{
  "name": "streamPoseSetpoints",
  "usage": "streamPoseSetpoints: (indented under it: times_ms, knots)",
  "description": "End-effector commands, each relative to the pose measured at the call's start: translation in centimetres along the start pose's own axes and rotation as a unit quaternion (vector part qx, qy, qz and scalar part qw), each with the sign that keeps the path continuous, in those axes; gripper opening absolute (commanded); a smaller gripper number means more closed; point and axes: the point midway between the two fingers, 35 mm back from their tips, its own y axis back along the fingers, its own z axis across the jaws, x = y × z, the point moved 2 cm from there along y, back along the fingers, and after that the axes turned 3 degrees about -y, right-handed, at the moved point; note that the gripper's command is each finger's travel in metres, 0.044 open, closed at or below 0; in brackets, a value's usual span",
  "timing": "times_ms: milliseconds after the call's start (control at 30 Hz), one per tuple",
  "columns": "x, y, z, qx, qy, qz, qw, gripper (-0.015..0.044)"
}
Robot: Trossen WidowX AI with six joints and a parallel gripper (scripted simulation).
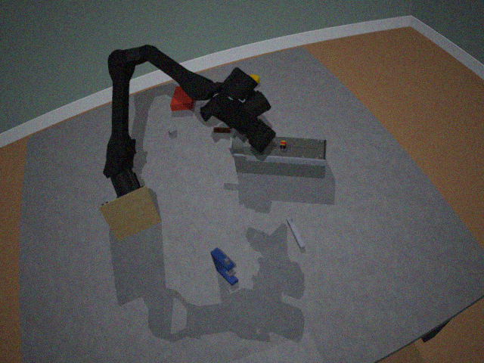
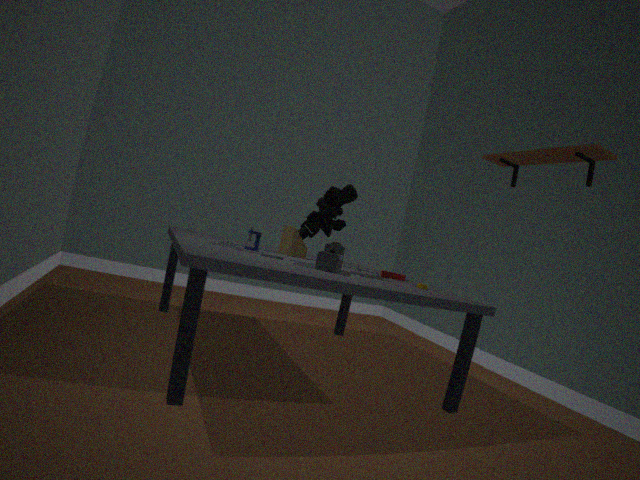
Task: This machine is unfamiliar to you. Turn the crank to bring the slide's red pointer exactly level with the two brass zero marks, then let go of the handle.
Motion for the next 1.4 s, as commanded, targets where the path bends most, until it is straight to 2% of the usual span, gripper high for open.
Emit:
streamPoseSetpoints:
  times_ms: [0,333,900,933,1367]
  knots:
    - [0.00,0.00,-0.01,0.000,0.000,0.000,1.000,0.0000]
    - [0.00,0.00,0.00,0.000,0.000,0.000,1.000,0.0000]
    - [0.00,0.00,0.00,0.000,0.000,0.000,1.000,0.0440]
    - [0.00,0.00,0.00,0.000,0.000,0.000,1.000,0.0440]
    - [0.00,0.00,0.00,0.000,0.000,0.000,1.000,0.0099]
